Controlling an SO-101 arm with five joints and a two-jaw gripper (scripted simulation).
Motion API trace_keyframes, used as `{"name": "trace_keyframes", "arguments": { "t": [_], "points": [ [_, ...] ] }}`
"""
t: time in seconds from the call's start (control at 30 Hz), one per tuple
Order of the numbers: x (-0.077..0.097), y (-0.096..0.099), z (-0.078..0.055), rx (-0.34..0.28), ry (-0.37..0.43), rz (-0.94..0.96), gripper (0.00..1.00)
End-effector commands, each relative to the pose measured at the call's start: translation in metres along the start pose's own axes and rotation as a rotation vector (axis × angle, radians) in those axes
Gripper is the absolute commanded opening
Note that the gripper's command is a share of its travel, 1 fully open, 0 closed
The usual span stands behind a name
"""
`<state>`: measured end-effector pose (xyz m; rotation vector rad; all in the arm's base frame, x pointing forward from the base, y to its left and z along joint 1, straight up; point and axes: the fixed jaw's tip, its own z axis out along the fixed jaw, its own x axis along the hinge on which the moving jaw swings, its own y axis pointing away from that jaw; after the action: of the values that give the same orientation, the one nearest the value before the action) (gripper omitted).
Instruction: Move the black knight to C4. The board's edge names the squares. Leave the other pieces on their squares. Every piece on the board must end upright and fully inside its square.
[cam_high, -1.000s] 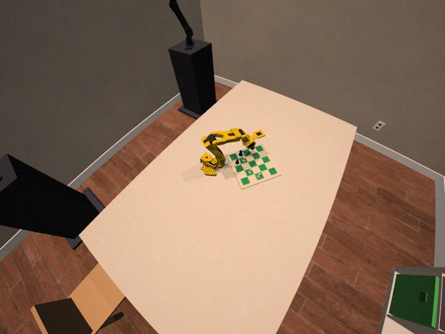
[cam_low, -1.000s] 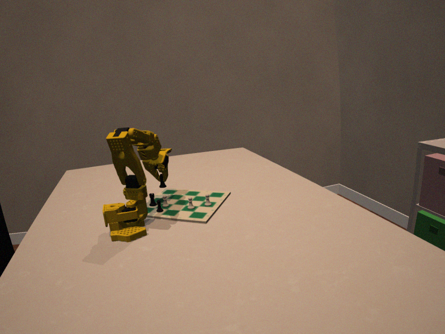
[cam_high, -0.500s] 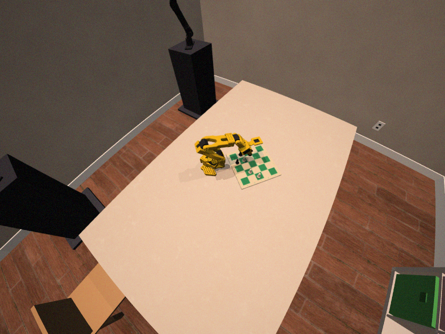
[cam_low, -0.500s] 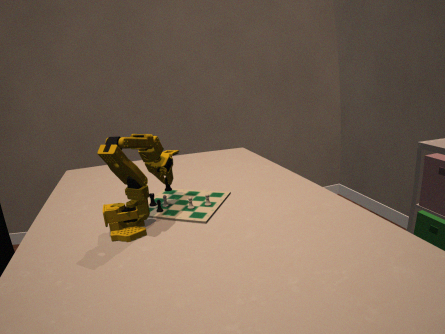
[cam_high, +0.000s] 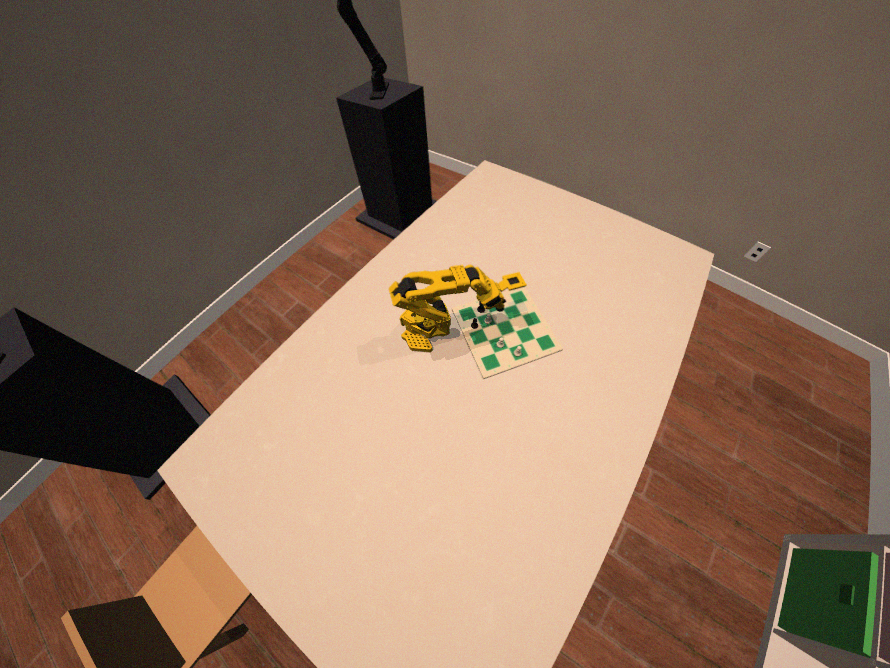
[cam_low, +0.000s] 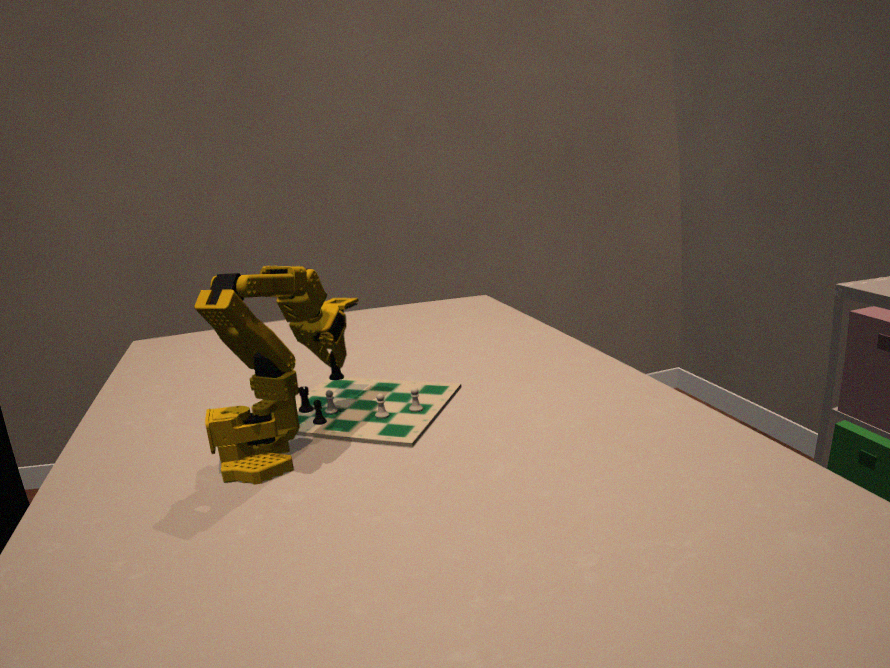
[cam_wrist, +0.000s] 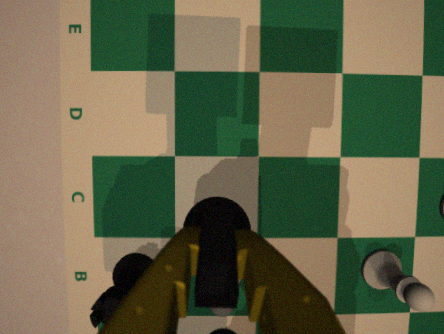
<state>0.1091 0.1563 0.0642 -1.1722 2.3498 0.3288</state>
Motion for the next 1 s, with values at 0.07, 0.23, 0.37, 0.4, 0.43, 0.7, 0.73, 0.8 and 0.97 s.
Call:
{"name": "trace_keyframes", "arguments": {
  "t": [0.07, 0.23, 0.37, 0.4, 0.43, 0.7, 0.73, 0.8, 0.97],
  "points": [
    [0.0001, -0.0006, 0.0, 0.001, 0.009, -0.005, 0.0],
    [-0.0019, -0.0003, 0.0, 0.0, 0.009, -0.006, 0.0],
    [-0.0038, -0.0001, 0.0001, -0.001, 0.009, -0.007, 0.0],
    [-0.0038, -0.0001, 0.0001, -0.001, 0.009, -0.007, 0.0],
    [-0.0039, -0.0001, 0.0001, -0.001, 0.009, -0.007, 0.0],
    [-0.0038, -0.0001, 0.0002, -0.001, 0.009, -0.007, 0.0],
    [-0.0037, -0.0001, 0.0003, -0.001, 0.009, -0.007, 0.0],
    [-0.0036, -0.0001, 0.0006, -0.001, 0.009, -0.007, 0.0],
    [-0.0027, -0.0001, 0.0022, -0.001, 0.009, -0.007, 0.0]
  ]
}}
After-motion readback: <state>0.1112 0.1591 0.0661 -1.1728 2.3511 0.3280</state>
